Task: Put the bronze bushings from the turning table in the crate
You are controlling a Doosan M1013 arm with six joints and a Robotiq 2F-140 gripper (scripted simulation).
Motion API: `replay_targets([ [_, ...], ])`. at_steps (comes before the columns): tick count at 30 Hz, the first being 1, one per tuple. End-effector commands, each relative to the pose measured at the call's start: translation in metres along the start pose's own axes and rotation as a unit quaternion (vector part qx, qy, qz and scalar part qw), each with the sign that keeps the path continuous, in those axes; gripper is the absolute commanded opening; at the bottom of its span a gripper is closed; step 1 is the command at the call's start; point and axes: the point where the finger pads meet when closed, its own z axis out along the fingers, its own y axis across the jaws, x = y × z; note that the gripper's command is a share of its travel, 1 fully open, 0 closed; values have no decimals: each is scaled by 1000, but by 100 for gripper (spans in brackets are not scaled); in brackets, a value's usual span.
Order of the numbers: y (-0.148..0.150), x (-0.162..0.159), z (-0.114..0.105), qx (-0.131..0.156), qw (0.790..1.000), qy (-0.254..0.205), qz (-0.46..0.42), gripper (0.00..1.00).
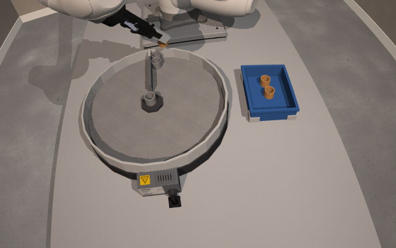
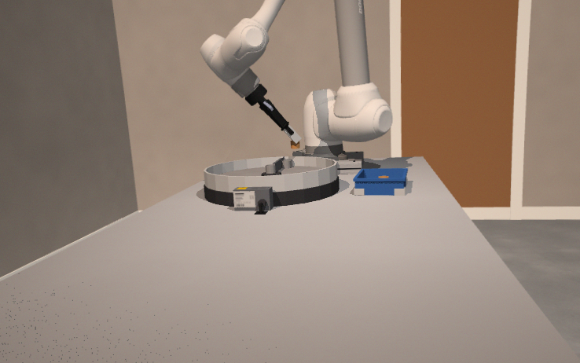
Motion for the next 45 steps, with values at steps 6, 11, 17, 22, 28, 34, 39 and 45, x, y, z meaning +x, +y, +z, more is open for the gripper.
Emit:
replay_targets([
  [6, 0, 0, 0, 0, 1000, 0, 0, 0],
  [11, 0, 0, 0, 0, 1000, 0, 0, 0],
  [17, 0, 0, 0, 0, 1000, 0, 0, 0],
  [22, 2, 1, 1, 0, 1000, 0, 0, 0],
  [28, 16, 7, 6, 0, 1000, 0, 0, 0],
  [34, 47, 21, 17, 0, 1000, 0, 0, 0],
  [39, 70, 31, 25, 0, 1000, 0, 0, 0],
  [45, 118, 53, 43, 0, 1000, 0, 0, 0],
])
